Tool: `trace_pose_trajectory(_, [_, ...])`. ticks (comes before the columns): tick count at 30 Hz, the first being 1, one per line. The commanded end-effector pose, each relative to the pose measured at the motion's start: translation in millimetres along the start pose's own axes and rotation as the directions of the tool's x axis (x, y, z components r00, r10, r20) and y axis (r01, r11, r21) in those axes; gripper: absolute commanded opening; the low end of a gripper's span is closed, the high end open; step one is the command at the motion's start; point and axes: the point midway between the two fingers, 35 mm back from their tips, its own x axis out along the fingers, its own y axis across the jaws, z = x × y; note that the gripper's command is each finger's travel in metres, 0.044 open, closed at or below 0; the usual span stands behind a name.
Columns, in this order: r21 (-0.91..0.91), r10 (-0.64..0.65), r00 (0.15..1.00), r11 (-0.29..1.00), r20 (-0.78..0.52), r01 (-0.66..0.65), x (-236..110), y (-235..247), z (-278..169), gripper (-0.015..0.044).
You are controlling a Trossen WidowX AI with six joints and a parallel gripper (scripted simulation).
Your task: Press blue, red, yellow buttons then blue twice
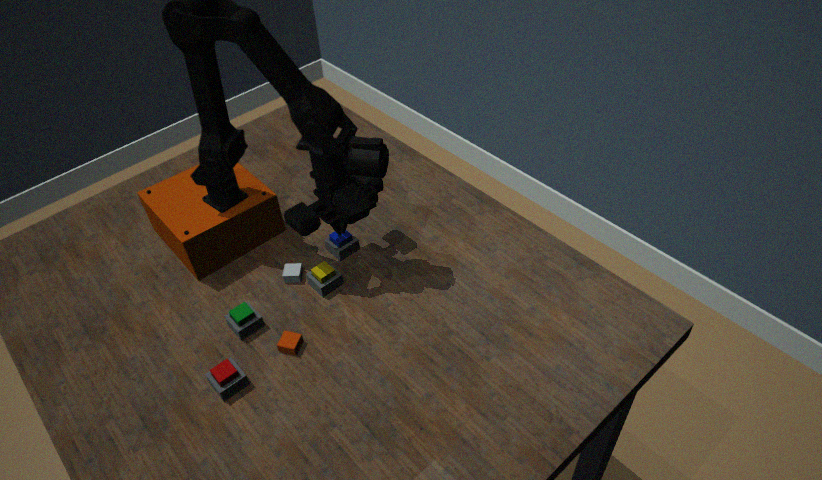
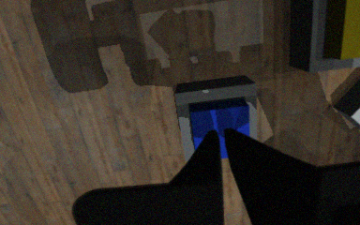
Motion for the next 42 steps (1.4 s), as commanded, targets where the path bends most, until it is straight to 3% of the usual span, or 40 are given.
trace_pose_trajectory(1, [0.005, -0.003, 1.0, 1.0, -0.002, 0.003, 7, -1, -1, 0.002])
trace_pose_trajectory(23, [0.005, -0.003, 1.0, 1.0, -0.002, 0.003, 12, -1, -1, 0.002])
trace_pose_trajectory(29, [0.005, -0.003, 1.0, 1.0, -0.002, 0.003, -21, -1, -1, 0.002])
trace_pose_trajectory(42, [0.005, -0.003, 1.0, 1.0, -0.002, 0.003, -8, 0, -1, 0.002])
